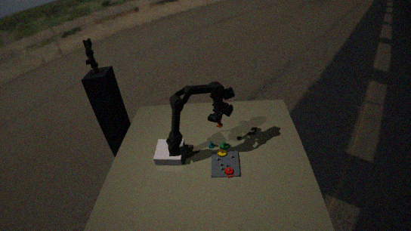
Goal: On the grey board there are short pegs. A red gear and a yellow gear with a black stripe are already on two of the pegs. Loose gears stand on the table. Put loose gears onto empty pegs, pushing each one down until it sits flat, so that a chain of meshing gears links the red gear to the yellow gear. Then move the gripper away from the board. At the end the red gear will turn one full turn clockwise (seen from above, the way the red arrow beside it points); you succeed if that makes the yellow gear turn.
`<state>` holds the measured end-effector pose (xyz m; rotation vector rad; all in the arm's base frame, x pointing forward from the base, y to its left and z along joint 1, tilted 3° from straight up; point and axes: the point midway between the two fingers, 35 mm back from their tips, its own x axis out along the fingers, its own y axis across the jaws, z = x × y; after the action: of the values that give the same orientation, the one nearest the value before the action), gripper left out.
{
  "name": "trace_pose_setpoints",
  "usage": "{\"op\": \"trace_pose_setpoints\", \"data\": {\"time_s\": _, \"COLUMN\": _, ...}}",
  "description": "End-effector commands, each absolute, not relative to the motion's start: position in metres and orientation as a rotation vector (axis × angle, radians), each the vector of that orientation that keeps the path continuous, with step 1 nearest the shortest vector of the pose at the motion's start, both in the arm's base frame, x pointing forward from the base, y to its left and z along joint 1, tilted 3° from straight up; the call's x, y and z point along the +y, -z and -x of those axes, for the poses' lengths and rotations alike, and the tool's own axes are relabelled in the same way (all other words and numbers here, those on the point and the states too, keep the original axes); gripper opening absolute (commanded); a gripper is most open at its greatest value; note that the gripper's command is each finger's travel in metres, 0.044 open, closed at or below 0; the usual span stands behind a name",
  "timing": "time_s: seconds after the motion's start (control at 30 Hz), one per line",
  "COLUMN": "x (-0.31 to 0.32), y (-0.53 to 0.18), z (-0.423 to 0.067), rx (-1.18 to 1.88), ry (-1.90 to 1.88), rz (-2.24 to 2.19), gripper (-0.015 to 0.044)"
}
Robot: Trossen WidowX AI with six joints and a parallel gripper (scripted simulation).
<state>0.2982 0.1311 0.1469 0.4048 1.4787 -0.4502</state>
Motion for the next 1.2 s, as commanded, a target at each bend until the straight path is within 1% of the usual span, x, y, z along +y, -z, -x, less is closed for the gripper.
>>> {"op": "trace_pose_setpoints", "data": {"time_s": 0.0, "x": 0.122, "y": -0.144, "z": -0.303, "rx": 1.476, "ry": 0.45, "rz": -0.401, "gripper": 0.0}}
{"op": "trace_pose_setpoints", "data": {"time_s": 1.17, "x": 0.042, "y": -0.121, "z": -0.326, "rx": 1.481, "ry": 0.454, "rz": -0.409, "gripper": 0.0}}
